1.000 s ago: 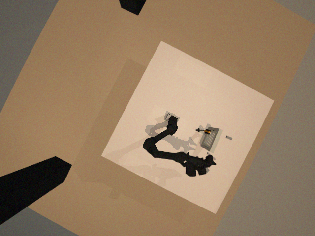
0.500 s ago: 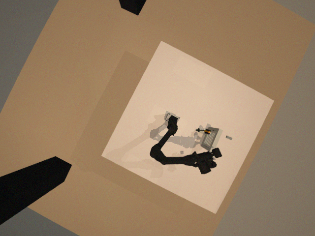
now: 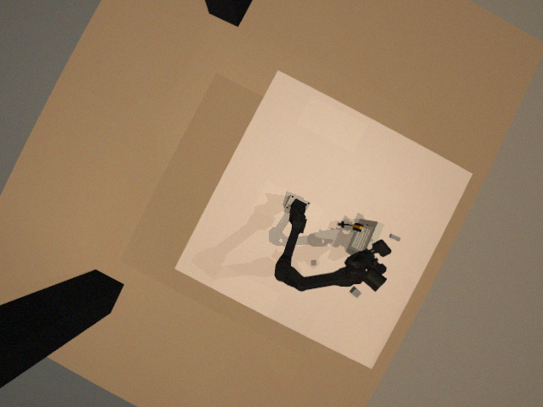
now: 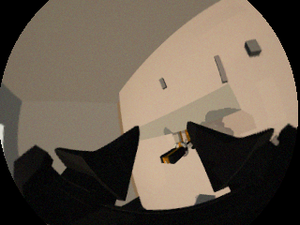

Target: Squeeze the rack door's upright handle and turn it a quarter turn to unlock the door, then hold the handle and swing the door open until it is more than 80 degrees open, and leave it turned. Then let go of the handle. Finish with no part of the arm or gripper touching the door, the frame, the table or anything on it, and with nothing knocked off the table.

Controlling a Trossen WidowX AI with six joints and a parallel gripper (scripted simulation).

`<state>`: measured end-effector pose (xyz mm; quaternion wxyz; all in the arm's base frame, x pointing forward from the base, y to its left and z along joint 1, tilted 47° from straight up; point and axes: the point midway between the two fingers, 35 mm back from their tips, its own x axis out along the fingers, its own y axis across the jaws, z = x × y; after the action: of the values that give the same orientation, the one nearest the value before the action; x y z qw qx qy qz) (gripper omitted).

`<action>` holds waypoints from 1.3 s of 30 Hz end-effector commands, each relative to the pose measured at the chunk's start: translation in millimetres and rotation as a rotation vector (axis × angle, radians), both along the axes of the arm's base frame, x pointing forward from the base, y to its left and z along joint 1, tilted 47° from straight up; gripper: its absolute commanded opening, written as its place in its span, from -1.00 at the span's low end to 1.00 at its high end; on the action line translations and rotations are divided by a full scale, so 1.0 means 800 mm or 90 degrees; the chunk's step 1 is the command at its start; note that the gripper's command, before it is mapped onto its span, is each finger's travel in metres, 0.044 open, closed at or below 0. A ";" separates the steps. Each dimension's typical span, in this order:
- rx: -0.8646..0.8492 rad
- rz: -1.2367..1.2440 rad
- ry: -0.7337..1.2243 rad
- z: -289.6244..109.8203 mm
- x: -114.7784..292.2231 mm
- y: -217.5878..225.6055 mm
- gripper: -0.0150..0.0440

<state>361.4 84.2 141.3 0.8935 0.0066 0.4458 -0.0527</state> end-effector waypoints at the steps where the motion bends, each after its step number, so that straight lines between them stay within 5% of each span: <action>1: -0.029 -0.015 0.049 -0.015 -0.004 0.005 0.52; 39: -0.468 -0.062 0.368 -0.093 -0.066 0.041 0.52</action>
<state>307.3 117.4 65.3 0.6742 -0.2987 0.6306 -0.2421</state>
